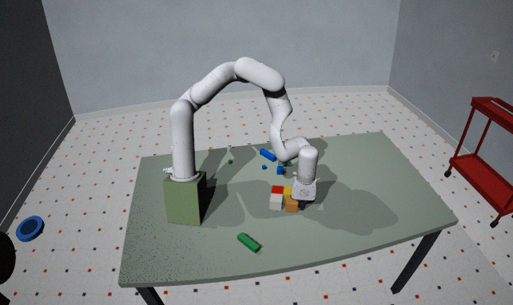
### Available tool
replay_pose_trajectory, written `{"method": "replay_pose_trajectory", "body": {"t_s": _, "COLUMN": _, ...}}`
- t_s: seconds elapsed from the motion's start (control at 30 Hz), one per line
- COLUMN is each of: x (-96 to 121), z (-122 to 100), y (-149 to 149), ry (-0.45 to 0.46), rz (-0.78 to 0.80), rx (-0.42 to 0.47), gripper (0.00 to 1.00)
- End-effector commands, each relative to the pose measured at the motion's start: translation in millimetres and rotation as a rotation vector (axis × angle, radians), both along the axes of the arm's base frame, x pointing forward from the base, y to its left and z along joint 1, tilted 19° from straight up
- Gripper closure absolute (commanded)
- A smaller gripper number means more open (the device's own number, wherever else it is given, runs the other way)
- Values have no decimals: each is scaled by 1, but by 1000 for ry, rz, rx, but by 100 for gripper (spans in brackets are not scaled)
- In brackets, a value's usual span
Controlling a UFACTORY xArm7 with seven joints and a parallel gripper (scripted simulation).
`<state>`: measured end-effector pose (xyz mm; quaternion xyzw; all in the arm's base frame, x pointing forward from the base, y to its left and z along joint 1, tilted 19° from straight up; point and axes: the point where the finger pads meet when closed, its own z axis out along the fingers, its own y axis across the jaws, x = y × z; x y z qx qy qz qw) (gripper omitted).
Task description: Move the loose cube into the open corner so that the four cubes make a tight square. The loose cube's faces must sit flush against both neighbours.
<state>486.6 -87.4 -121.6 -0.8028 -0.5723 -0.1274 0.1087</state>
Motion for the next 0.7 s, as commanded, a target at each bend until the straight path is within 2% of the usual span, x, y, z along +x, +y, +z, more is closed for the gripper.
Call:
{"method": "replay_pose_trajectory", "body": {"t_s": 0.0, "x": -1, "z": 2, "y": -1, "ry": -4, "rz": -2, "rx": -2, "gripper": 100}}
{"method": "replay_pose_trajectory", "body": {"t_s": 0.67, "x": -8, "z": 2, "y": 1, "ry": -4, "rz": -2, "rx": -2, "gripper": 100}}
